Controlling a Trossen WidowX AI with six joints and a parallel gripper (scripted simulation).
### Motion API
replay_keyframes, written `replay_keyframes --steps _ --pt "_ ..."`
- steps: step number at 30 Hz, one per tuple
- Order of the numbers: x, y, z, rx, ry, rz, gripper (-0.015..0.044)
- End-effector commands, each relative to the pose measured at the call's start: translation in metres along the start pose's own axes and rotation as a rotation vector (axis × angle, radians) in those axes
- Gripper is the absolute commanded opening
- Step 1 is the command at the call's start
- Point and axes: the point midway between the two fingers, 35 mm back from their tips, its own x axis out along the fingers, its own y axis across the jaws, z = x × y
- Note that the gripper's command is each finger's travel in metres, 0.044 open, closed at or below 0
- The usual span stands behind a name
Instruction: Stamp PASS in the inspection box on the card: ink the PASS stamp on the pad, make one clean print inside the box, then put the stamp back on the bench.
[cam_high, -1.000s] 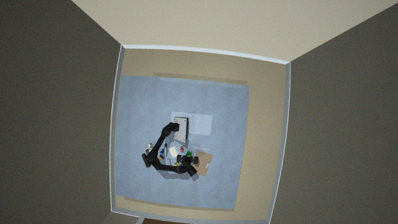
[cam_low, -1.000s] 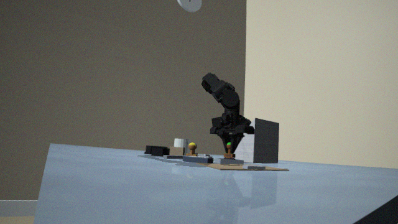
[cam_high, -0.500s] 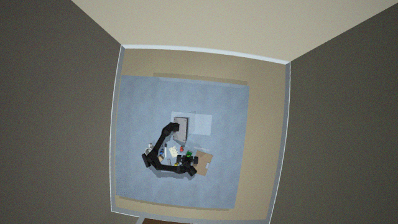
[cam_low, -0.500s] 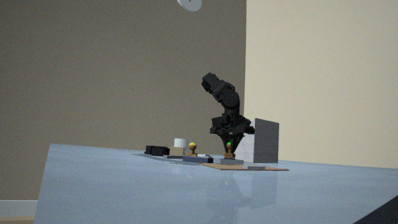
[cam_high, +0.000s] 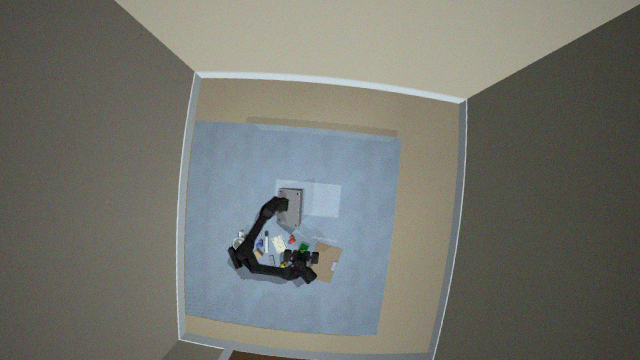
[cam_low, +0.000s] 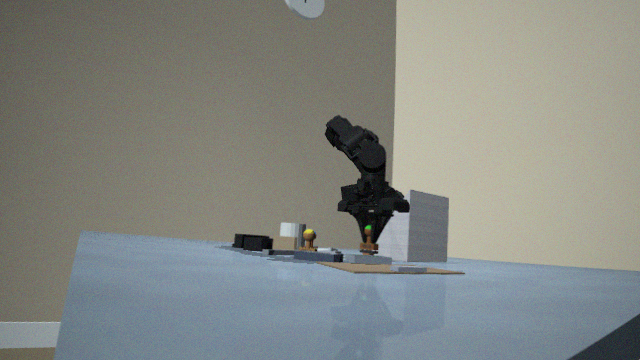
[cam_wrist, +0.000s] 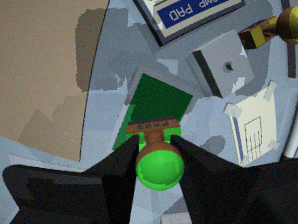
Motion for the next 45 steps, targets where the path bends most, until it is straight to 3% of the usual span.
replay_keyframes --steps 1,29,45 --pt "-0.006 0.001 0.001 0.007 -0.001 0.005 0.0000" --pt "-0.048 0.000 0.000 0.012 0.000 0.007 0.0000" --pt "-0.052 -0.060 -0.001 0.540 0.004 0.009 0.0000"
